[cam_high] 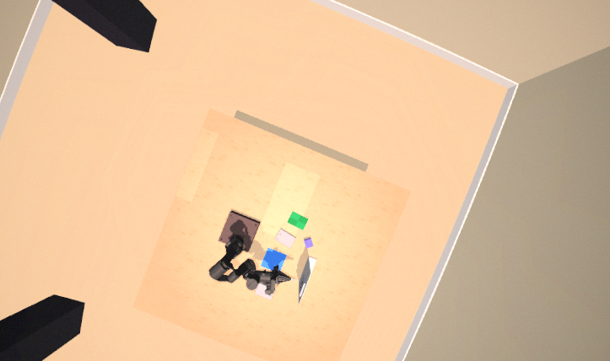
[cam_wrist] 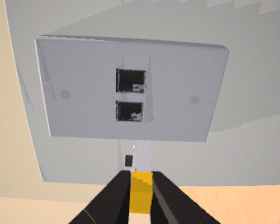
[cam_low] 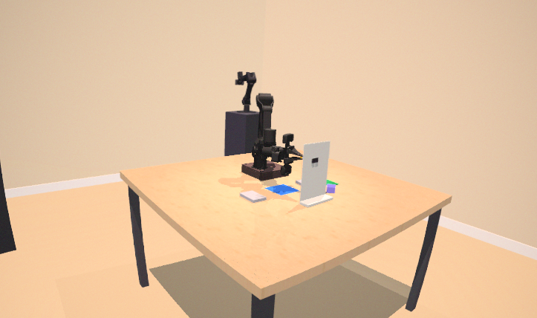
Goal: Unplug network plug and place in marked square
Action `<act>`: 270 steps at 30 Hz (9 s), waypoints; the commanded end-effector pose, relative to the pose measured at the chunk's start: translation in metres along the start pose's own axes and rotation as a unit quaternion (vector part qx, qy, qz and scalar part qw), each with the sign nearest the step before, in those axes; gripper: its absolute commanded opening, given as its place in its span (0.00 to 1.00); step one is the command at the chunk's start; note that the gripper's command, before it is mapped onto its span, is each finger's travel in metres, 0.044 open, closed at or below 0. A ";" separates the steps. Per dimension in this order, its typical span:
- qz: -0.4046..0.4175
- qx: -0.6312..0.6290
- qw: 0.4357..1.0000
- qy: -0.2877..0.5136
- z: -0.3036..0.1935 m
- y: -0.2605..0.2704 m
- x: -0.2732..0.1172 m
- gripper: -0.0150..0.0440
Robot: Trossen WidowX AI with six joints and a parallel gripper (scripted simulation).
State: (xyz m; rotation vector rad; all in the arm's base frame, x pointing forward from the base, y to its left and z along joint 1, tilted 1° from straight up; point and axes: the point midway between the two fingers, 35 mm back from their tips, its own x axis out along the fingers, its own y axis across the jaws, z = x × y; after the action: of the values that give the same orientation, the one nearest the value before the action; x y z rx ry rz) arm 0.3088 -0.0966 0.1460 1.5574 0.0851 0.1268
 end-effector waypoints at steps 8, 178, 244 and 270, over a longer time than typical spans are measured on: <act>0.001 -0.001 1.000 0.001 -0.002 0.001 -0.008 0.25; -0.446 0.114 0.861 -0.215 -0.028 -0.133 -0.090 0.52; -0.447 0.113 0.862 -0.213 -0.033 -0.083 -0.098 0.52; -0.447 0.113 0.862 -0.213 -0.035 -0.047 -0.101 0.52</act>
State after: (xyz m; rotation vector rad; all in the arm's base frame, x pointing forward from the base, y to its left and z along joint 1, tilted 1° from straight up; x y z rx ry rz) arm 0.2056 -0.0766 0.0908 1.5992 0.4754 -0.9973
